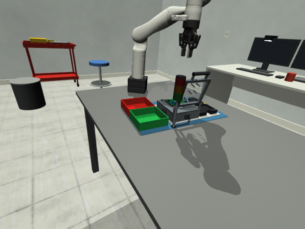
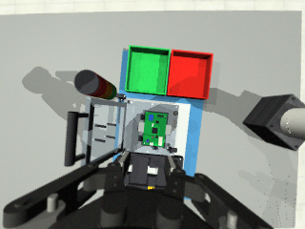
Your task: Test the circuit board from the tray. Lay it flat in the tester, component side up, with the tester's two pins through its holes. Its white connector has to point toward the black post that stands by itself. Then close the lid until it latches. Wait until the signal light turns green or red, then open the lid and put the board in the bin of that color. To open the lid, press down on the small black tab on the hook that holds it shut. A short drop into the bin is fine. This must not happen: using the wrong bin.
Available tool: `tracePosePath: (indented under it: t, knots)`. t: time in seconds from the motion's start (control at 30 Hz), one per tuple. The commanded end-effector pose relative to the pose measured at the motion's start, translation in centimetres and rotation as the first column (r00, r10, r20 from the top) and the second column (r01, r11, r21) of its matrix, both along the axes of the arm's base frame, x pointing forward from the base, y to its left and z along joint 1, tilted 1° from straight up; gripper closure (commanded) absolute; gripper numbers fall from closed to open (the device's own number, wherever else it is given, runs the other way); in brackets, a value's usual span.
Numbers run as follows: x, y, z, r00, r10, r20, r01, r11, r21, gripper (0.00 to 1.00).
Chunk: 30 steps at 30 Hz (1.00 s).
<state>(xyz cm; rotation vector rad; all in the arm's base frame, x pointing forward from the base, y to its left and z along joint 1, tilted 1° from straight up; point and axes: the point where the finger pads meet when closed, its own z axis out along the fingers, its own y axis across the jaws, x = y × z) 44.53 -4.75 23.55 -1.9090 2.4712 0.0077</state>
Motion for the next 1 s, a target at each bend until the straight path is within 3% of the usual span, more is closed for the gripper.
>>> tracePosePath:
  t: [0.0,0.17,0.23,0.73,0.97]
  knots:
    - [0.8,-0.6,0.1,1.0,-0.002,0.0,0.002,1.0,-0.004,0.5]
    - [3.0,-1.2,0.1,1.0,-0.002,0.0,0.002,1.0,-0.004,0.5]
    - [3.0,-1.2,0.1,1.0,-0.002,0.0,0.002,1.0,-0.004,0.5]
    - [10.2,-3.1,0.2,1.0,-0.002,0.0,0.002,1.0,-0.004,0.5]
    - [11.7,-3.5,0.2,1.0,-0.002,0.0,0.002,1.0,-0.004,0.5]
